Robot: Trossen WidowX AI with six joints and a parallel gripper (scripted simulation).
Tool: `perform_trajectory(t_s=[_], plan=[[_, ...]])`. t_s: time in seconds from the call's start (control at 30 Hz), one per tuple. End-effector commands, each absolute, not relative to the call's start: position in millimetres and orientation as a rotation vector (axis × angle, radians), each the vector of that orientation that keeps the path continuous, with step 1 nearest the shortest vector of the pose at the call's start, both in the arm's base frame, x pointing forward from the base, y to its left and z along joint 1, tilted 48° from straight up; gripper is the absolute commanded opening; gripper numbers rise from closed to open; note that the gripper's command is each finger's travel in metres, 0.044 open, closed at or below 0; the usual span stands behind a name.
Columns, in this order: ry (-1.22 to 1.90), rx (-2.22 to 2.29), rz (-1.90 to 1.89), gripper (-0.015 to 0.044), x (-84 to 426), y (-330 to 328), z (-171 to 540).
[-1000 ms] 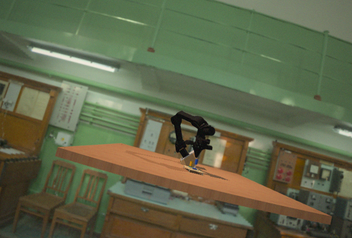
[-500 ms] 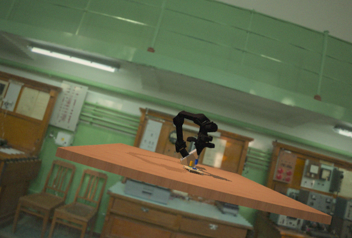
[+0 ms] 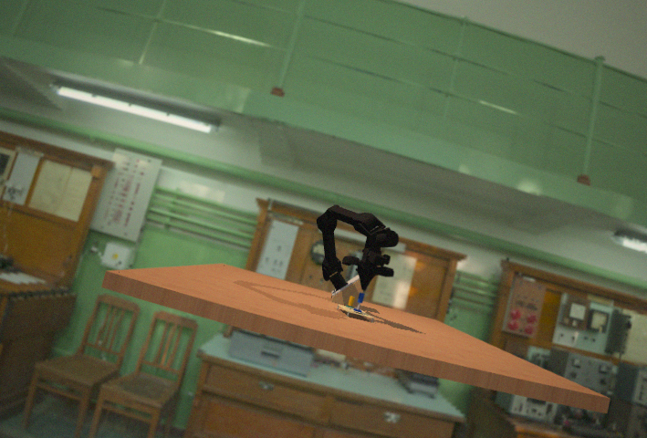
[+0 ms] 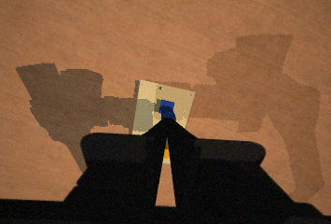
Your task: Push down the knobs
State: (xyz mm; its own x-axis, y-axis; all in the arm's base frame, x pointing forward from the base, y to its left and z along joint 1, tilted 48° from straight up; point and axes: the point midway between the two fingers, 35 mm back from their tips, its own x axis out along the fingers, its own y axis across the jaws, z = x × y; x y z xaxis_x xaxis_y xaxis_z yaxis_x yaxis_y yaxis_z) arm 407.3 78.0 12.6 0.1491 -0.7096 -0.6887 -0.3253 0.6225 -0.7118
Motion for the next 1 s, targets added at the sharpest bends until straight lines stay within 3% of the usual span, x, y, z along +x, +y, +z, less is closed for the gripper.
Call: perform_trajectory(t_s=[0.0,0.97], plan=[[1.450,-0.935,-0.346,0.0000,407.3,71.7,9.2],[1.450,-0.935,-0.347,0.0000,407.3,68.3,6.0]])
